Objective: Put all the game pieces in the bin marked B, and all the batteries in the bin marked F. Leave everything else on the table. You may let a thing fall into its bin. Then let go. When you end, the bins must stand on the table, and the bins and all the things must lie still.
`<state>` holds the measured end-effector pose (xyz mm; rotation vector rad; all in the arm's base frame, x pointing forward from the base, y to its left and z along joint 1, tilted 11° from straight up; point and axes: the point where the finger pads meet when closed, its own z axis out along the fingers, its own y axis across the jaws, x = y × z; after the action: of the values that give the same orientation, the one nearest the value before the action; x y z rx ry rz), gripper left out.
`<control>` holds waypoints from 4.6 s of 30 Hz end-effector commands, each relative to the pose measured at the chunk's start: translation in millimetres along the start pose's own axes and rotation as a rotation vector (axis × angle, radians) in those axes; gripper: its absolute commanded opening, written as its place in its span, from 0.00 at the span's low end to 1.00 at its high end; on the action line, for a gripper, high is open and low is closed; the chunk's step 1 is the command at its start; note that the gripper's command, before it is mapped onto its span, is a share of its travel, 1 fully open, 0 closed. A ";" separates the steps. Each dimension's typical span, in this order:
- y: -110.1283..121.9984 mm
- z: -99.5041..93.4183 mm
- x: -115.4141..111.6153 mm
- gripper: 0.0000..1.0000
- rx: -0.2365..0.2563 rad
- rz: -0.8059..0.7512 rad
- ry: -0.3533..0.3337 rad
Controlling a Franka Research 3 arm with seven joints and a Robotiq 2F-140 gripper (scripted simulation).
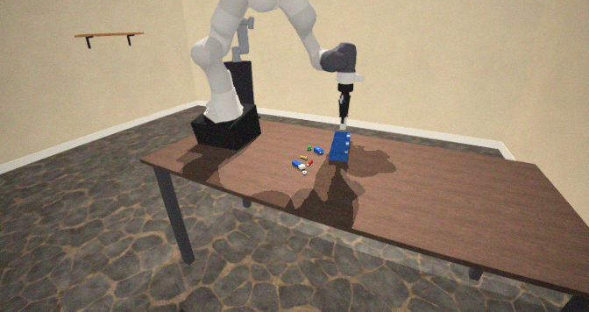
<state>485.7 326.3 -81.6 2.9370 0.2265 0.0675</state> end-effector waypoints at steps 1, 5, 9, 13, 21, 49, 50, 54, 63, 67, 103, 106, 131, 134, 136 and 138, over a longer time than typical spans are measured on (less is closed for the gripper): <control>-0.1 0.8 -2.6 0.05 -0.001 -0.005 -0.005; -0.1 0.8 -2.6 0.05 -0.001 -0.005 -0.005; -0.1 0.8 -2.6 0.05 -0.001 -0.005 -0.005; -0.1 0.8 -2.6 0.05 -0.001 -0.005 -0.005; -0.1 0.8 -2.6 0.05 -0.001 -0.005 -0.005; -0.1 0.8 -2.6 0.05 -0.001 -0.005 -0.005; -0.1 0.8 -2.6 0.05 -0.001 -0.005 -0.005; -0.2 -32.5 -2.4 0.05 -0.001 -0.005 -0.005; -0.2 -107.5 -2.0 0.05 -0.001 -0.005 -0.005; -0.2 -109.9 -2.0 0.05 -0.001 -0.005 -0.005; -0.2 -109.9 -2.0 0.05 -0.001 -0.005 -0.005; -0.2 -109.9 -2.0 0.05 -0.001 -0.005 -0.005; -0.2 -109.9 -2.0 0.05 -0.001 -0.005 -0.005; -0.2 -109.9 -2.0 0.05 -0.001 -0.005 -0.005; -0.2 -109.9 -2.0 0.05 -0.001 -0.005 -0.005; -0.2 -109.9 -2.0 0.05 -0.001 -0.005 -0.005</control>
<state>479.0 346.8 26.9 2.9355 0.2278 0.0671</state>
